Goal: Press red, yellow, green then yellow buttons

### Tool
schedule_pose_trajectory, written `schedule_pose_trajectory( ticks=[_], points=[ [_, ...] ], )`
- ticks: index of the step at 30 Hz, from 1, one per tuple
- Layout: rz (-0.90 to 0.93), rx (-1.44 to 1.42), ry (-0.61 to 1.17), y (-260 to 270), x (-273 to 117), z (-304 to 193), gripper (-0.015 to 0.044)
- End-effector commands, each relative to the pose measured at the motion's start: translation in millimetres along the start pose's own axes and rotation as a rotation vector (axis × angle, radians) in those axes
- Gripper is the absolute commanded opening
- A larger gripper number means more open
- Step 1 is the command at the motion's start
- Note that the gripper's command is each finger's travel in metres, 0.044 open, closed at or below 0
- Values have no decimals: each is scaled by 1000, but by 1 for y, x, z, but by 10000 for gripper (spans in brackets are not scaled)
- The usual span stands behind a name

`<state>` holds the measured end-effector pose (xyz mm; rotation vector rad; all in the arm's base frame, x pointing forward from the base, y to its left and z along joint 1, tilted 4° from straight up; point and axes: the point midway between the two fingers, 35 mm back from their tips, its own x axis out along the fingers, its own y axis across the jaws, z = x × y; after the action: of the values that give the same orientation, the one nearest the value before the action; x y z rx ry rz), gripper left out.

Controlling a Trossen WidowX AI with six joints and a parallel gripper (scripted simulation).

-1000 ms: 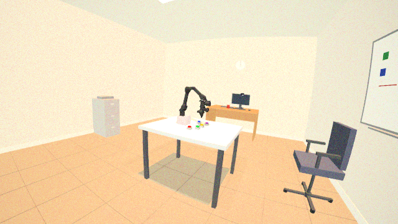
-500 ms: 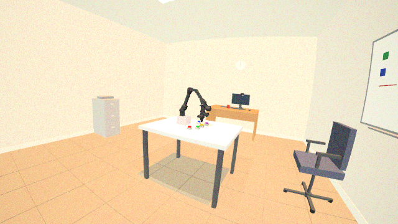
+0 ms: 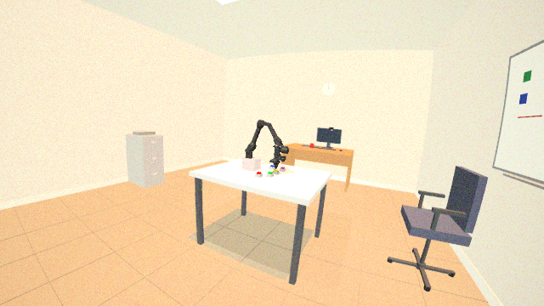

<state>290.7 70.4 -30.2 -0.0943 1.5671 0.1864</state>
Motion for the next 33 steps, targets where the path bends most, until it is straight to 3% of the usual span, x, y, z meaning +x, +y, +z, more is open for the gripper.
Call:
schedule_pose_trajectory(
  ticks=[1, 27, 33],
  points=[
    [2, 3, 3, 0, 8, -1, 20],
    [2, 3, 3, 0, 14, -2, 20],
    [2, 3, 2, 0, -19, -1, 20]
  ],
)
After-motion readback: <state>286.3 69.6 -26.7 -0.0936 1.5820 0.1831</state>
